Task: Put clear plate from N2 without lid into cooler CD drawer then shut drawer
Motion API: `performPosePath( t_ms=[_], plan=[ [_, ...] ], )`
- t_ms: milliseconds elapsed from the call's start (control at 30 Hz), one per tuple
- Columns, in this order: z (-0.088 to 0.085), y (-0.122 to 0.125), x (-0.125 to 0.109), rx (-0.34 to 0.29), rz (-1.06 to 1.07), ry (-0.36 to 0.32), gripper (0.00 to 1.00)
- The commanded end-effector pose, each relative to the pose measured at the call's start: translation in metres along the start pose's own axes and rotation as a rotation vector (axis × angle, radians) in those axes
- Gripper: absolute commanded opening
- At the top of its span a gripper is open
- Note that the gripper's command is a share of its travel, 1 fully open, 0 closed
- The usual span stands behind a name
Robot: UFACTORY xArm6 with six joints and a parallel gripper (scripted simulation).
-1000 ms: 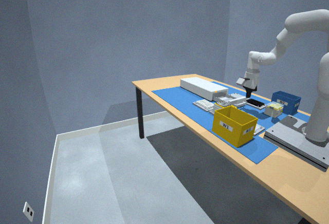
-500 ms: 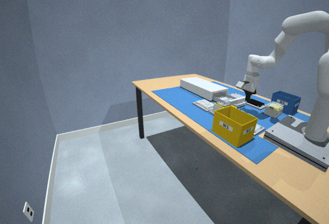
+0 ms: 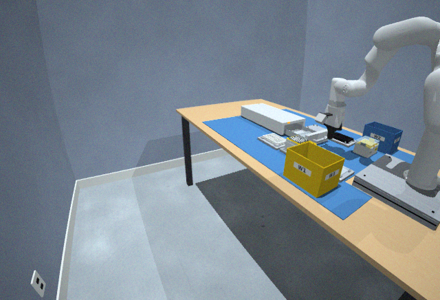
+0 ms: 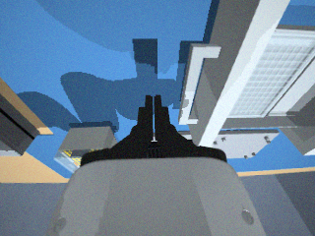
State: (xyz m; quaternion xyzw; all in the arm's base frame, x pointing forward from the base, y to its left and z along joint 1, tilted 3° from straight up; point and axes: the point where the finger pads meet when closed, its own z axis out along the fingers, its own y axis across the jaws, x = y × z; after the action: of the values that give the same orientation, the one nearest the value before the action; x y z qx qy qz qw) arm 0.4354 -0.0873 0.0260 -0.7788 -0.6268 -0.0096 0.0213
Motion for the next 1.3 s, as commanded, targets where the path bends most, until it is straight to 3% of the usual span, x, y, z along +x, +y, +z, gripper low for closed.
performPosePath(
  t_ms=[0, 667, 1000, 1267],
  plan=[
    [0.004, 0.001, 0.000, -0.004, 0.000, 0.000, 0.00],
    [0.034, 0.001, 0.000, -0.003, 0.000, 0.000, 0.00],
    [0.034, 0.001, 0.000, -0.003, 0.000, 0.000, 0.00],
    [0.034, 0.015, 0.000, -0.004, 0.000, 0.000, 0.00]
  ],
)
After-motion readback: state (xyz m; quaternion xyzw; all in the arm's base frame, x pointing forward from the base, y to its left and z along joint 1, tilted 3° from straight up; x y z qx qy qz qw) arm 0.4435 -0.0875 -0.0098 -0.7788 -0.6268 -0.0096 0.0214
